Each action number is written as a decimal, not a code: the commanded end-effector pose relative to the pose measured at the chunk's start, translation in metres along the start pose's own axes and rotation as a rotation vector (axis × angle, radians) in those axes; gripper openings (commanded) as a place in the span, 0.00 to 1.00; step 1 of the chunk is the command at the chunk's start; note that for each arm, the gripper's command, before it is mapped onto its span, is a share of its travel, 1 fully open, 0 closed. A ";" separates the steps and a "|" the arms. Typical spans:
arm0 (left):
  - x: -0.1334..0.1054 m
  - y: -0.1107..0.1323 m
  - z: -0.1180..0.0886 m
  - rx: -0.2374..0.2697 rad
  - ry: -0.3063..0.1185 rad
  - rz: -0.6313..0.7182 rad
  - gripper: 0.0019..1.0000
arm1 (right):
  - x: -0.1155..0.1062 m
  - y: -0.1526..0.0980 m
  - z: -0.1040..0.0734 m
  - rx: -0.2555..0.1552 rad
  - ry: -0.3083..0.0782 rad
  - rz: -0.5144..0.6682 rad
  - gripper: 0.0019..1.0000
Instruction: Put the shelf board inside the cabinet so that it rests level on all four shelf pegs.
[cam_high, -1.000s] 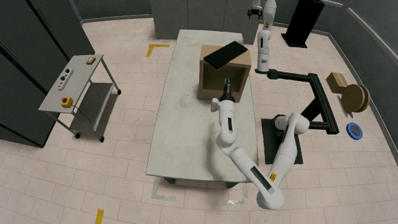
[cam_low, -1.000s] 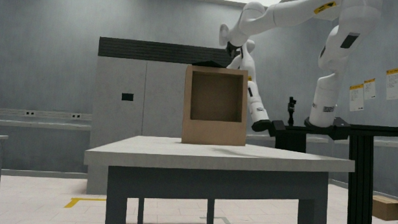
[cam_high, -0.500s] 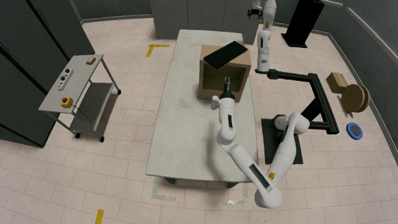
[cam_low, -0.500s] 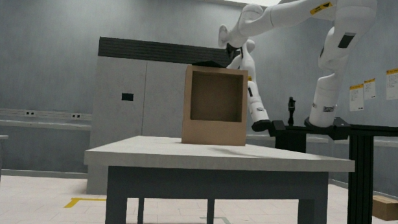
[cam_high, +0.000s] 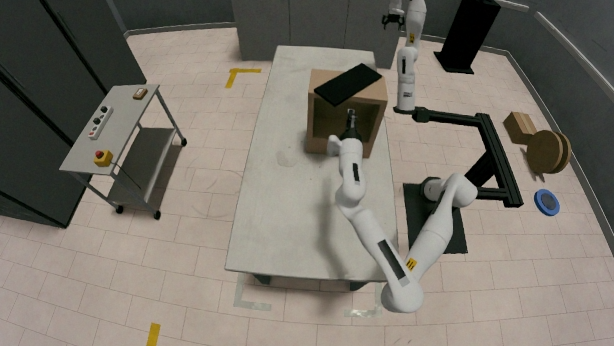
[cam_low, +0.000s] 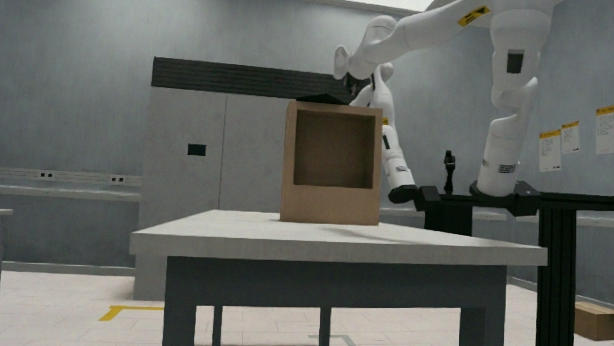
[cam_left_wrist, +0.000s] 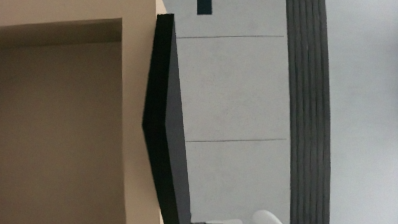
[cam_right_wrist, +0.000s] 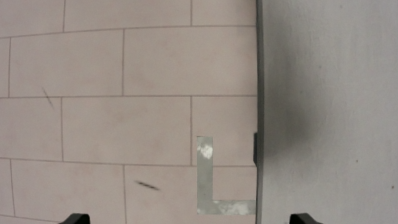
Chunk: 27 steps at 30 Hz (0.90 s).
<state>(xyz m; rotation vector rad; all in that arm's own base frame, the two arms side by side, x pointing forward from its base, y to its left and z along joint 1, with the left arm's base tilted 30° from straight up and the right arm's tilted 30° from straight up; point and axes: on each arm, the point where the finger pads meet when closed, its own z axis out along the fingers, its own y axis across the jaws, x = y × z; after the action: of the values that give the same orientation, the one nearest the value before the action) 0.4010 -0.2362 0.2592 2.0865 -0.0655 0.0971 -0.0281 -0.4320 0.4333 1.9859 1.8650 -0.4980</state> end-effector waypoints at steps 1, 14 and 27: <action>0.000 0.000 0.024 0.000 0.001 0.001 0.10 | 0.000 0.000 0.000 0.000 -0.001 0.000 1.00; 0.000 0.001 0.071 0.000 0.001 0.001 0.10 | 0.000 0.000 0.000 0.000 -0.001 0.000 1.00; -0.001 0.001 0.086 0.000 0.001 0.001 0.10 | 0.000 0.000 0.000 0.000 -0.001 0.000 1.00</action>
<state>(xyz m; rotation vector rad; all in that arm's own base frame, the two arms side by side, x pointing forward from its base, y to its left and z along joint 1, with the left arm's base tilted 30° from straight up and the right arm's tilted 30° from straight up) 0.4039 -0.3100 0.2171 2.0864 -0.0647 0.0978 -0.0281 -0.4320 0.4333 1.9859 1.8650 -0.4980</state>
